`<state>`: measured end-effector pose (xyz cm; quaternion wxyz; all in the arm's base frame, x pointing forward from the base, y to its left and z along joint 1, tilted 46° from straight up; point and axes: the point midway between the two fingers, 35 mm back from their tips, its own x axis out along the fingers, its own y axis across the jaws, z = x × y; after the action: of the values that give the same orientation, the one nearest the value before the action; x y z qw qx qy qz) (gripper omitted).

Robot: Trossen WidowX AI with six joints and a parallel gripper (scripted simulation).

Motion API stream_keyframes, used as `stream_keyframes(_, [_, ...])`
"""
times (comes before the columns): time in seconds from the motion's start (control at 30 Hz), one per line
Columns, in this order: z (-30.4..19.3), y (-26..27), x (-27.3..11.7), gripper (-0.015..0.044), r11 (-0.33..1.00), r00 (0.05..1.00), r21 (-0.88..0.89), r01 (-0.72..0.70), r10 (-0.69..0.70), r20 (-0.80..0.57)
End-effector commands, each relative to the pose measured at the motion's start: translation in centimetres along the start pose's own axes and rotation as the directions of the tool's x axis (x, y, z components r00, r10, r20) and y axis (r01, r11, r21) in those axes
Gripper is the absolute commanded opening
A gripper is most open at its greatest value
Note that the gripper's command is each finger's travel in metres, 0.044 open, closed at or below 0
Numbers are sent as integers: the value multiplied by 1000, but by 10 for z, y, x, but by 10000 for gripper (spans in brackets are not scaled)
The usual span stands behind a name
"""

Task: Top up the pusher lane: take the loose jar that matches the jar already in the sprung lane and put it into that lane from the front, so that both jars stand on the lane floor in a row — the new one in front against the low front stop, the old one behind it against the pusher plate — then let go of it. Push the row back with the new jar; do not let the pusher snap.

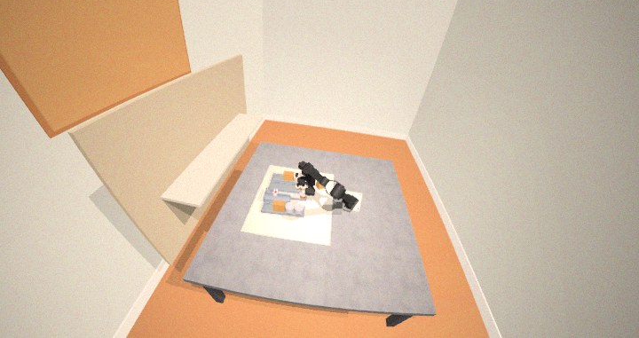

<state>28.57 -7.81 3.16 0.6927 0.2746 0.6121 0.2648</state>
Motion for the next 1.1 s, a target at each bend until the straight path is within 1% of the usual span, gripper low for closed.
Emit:
stream_keyframes(0.0, [-1,0,14,0,1000,1000,13,-10,11,-6])
stream_keyframes(0.1, [-1,1,19,0,1000,1000,13,-11,11,-5])
stream_keyframes(1.07, [8,0,20,0,1000,1000,13,-11,11,-5])
